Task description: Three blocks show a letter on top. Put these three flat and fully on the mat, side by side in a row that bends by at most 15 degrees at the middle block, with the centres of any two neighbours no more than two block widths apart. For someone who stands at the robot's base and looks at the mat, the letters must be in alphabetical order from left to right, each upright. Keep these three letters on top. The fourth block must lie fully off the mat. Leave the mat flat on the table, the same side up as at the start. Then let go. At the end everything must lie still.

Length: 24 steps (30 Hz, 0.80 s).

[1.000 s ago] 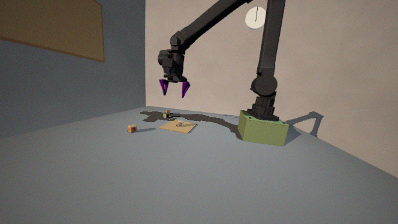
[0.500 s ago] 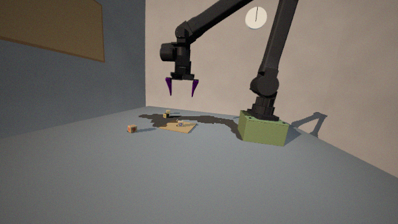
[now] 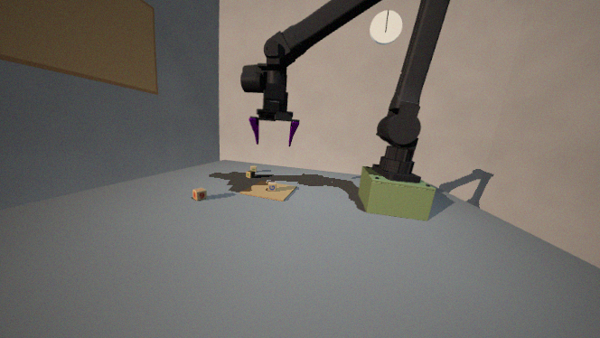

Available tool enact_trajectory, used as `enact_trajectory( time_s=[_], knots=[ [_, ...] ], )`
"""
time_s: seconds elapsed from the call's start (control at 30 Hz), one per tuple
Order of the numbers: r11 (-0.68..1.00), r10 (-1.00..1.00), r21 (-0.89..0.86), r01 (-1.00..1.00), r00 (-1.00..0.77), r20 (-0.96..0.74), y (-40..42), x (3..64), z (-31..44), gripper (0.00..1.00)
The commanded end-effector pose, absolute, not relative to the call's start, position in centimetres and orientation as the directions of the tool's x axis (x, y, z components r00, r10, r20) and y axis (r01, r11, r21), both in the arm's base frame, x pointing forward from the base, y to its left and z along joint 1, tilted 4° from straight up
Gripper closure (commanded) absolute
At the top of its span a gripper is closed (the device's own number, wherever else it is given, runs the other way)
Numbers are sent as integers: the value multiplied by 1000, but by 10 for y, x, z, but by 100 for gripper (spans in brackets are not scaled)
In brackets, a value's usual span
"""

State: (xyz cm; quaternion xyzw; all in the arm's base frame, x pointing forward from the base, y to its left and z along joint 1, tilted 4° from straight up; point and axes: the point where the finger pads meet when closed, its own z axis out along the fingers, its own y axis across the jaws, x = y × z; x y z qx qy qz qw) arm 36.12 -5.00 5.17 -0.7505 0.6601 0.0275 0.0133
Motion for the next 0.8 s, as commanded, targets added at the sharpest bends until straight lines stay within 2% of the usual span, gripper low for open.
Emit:
enact_trajectory(
  time_s=[0.0, 0.27, 0.4, 0.47, 0.5, 0.77],
  knots=[
    [-37, -998, 14, -999, 36, -59, -50, 364, 46, 0],
    [398, -916, 37, -917, -400, -45, -47, 365, 25, 0],
    [563, -824, 51, -825, -565, -40, -45, 365, 12, 0],
    [563, -824, 51, -825, -565, -40, -45, 365, 12, 0],
    [657, -751, 44, -753, -658, -45, -46, 369, 21, 0],
    [885, -461, 65, -461, -887, -20, -44, 364, -6, 0]
  ],
)
